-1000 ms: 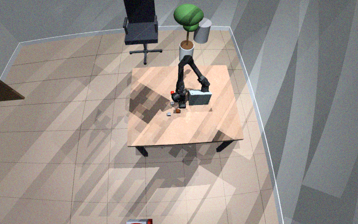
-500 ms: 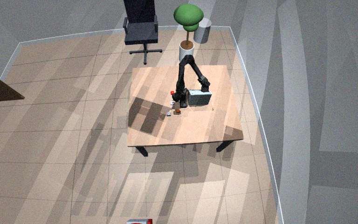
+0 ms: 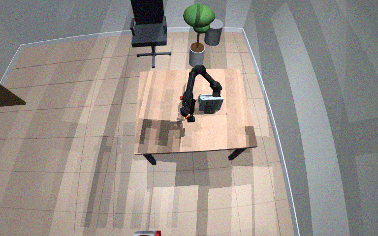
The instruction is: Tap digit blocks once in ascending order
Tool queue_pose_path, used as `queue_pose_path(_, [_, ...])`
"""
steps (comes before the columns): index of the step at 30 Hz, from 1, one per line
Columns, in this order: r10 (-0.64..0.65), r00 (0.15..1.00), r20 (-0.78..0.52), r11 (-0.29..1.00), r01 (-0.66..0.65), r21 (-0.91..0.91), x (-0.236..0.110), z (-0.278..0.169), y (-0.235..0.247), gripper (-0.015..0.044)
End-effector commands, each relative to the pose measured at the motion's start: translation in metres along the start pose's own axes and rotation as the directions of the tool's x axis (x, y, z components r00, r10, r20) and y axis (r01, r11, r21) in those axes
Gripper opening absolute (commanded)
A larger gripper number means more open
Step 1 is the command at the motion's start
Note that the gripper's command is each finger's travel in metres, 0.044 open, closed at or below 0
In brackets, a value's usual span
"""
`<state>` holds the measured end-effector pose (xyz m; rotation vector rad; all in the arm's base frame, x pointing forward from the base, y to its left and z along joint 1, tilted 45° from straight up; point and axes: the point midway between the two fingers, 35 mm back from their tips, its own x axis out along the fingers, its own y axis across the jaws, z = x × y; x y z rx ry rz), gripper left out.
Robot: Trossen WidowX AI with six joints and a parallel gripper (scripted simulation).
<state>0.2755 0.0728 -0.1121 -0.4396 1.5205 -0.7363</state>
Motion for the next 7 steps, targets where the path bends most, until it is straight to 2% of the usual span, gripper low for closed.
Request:
queue_pose_path(1, [-0.016, 1.000, -0.015, 1.000, 0.016, -0.002, -0.0126, -0.0101, 0.0314, 0.0400])
queue_pose_path(7, [-0.017, 1.000, -0.015, 1.000, 0.017, -0.002, -0.0135, -0.0106, 0.0331, 0.0400])
